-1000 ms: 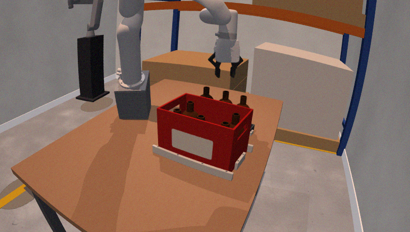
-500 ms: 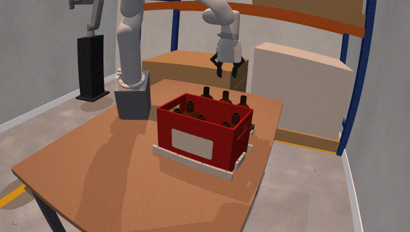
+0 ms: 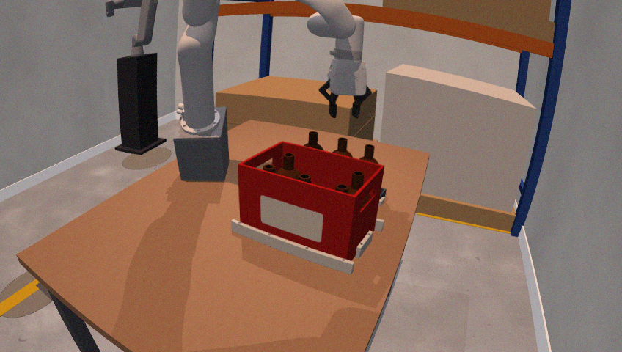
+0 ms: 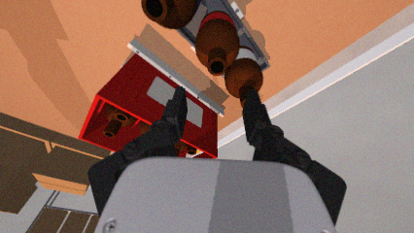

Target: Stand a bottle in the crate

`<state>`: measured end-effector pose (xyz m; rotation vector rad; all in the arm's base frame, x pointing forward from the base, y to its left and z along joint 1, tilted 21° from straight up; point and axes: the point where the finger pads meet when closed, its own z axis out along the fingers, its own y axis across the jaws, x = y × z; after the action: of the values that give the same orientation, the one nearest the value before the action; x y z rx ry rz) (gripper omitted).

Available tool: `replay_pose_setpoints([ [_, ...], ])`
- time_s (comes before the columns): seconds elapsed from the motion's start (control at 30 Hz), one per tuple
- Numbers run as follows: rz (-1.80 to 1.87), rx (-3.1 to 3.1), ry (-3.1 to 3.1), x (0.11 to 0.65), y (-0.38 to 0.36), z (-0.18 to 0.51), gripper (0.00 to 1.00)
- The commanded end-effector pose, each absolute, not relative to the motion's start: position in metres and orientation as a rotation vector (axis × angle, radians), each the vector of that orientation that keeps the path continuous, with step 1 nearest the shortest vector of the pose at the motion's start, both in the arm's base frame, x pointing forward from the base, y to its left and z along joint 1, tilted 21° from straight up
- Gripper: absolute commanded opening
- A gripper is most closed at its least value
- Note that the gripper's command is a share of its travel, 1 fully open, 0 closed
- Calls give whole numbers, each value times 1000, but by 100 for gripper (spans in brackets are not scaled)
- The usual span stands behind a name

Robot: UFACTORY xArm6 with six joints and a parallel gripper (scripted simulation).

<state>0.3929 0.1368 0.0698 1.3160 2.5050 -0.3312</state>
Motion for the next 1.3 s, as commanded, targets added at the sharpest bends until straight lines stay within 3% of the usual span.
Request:
replay_pose_setpoints([
  [0.0,-326,1315,2504,394,138,71,65],
  [1.27,-326,1315,2504,399,127,40,65],
])
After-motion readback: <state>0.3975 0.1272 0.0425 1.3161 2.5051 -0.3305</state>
